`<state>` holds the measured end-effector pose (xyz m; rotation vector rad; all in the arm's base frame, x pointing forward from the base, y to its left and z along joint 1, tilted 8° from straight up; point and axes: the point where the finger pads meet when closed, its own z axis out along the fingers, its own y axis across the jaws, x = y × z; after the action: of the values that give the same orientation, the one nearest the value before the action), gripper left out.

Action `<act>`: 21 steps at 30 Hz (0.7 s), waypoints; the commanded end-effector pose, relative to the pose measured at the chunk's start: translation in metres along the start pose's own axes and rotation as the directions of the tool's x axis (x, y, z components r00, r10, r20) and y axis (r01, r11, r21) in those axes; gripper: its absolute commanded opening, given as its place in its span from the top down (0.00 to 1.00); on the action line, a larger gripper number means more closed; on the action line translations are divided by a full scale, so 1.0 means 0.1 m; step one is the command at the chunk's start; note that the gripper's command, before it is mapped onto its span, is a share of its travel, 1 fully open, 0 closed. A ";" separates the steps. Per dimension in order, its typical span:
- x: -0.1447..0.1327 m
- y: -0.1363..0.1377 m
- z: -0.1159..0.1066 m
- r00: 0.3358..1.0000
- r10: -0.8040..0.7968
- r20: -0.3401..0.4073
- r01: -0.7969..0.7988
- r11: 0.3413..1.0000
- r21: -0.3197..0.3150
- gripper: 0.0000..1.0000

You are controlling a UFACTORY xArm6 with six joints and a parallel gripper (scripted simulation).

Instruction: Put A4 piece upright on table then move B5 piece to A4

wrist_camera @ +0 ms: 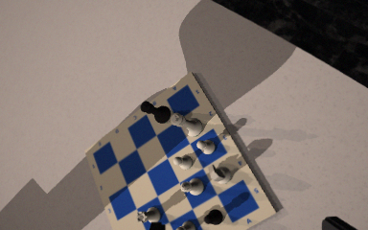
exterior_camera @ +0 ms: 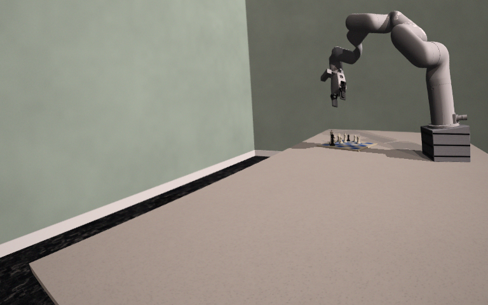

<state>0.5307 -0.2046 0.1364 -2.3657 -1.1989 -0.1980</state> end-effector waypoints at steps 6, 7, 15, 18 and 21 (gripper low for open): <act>-0.35 0.31 0.07 0.980 -0.172 -0.095 0.176 0.984 0.037 0.00; -0.46 0.38 0.10 0.968 -0.218 -0.123 0.223 0.974 0.032 0.00; -0.67 0.50 0.17 0.936 -0.305 -0.175 0.312 0.950 0.012 0.00; -0.78 0.55 0.20 0.917 -0.346 -0.198 0.353 0.936 -0.001 0.00; -0.88 0.59 0.23 0.896 -0.385 -0.220 0.391 0.920 -0.017 0.00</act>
<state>0.5233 -0.2736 0.0744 -2.0664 -1.4859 -0.4993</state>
